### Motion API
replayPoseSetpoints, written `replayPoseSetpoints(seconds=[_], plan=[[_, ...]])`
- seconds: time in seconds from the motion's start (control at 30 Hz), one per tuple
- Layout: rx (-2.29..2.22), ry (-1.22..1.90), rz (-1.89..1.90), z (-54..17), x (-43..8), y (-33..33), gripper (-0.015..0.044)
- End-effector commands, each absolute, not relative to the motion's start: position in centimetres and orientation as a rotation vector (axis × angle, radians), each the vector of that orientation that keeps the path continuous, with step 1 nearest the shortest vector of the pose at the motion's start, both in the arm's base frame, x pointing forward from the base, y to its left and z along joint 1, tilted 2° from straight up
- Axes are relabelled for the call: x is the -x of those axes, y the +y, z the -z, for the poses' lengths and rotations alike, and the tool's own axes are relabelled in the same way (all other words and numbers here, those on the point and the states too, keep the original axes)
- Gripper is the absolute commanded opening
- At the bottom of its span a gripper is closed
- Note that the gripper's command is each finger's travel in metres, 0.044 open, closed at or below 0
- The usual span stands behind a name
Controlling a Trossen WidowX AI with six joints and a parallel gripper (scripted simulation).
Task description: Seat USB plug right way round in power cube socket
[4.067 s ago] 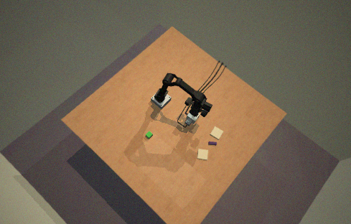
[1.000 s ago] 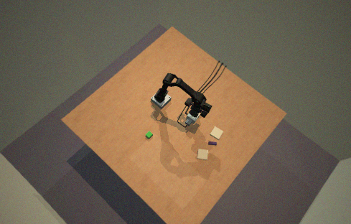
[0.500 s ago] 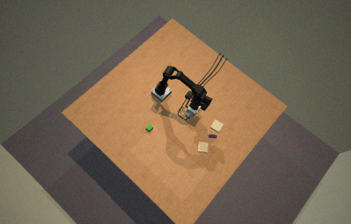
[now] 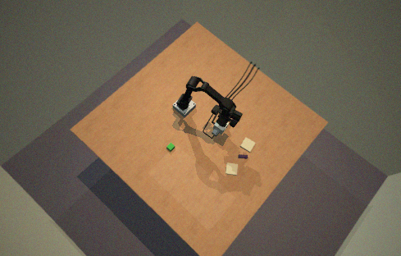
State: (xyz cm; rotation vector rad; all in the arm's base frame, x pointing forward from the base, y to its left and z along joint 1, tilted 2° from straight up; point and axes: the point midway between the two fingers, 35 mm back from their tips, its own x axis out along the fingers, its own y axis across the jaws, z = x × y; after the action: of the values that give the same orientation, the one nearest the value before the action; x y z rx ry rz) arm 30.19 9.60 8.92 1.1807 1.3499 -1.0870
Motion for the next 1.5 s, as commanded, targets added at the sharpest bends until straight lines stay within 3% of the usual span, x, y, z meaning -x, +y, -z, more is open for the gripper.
replayPoseSetpoints(seconds=[0.0, 1.47], plan=[[-1.181, 1.354, 1.084, -8.80, -30.19, 9.66, 0.0000], [-1.181, 1.354, 1.084, -8.27, -30.18, 9.67, 0.0000]])
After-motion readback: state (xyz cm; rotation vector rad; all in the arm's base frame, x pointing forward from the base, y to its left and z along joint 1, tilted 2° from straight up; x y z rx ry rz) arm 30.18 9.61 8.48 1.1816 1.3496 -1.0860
